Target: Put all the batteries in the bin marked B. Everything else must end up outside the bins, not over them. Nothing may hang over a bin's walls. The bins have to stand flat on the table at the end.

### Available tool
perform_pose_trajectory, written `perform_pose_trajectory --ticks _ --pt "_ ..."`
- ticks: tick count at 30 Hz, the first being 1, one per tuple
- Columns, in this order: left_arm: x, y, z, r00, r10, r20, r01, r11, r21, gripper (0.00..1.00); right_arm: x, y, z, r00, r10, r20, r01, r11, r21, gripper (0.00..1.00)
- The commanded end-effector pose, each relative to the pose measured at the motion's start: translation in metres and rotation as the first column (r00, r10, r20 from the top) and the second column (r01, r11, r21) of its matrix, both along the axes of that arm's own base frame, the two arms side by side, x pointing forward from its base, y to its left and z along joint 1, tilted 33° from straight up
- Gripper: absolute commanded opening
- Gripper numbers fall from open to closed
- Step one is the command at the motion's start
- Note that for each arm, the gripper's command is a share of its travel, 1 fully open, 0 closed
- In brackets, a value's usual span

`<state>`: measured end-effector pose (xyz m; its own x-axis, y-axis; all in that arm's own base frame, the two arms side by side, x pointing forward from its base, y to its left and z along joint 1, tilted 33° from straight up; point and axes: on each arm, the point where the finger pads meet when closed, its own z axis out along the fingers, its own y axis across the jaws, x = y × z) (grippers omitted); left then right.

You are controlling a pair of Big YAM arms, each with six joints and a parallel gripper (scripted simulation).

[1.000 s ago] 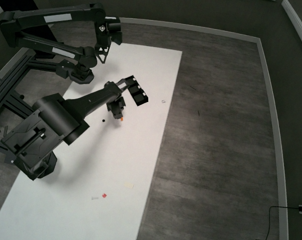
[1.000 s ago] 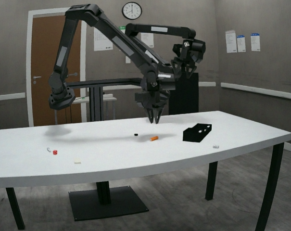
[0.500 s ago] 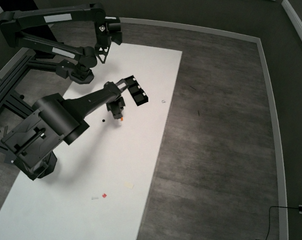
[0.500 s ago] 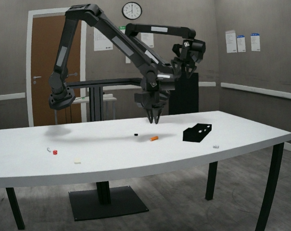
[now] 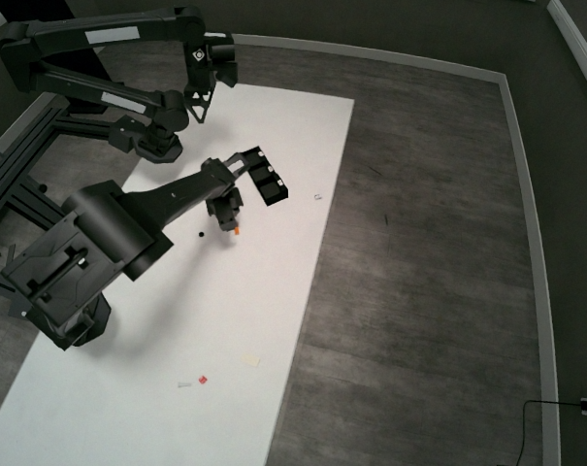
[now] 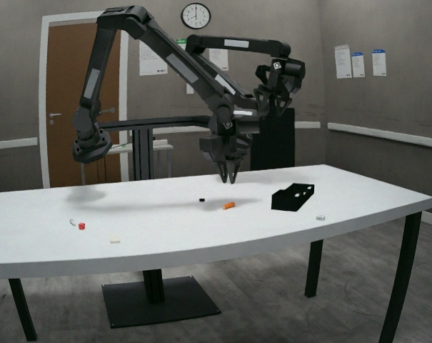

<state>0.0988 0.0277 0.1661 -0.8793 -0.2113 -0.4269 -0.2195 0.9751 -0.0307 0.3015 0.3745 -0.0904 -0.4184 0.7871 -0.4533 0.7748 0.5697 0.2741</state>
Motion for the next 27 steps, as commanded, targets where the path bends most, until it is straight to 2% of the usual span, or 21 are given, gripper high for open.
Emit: perform_pose_trajectory --ticks 1,27 --pt "0.0 0.0007 0.0239 0.999 0.002 0.038 -0.003 1.0 0.022 1.0 -0.0071 0.0115 0.0021 0.998 -0.061 0.031 0.061 0.998 0.015 0.28" --pt "0.0 0.0007 0.0239 0.999 0.002 0.038 -0.003 1.0 0.022 1.0 -0.0036 0.0127 0.0036 0.998 -0.062 0.031 0.062 0.998 0.015 0.28"
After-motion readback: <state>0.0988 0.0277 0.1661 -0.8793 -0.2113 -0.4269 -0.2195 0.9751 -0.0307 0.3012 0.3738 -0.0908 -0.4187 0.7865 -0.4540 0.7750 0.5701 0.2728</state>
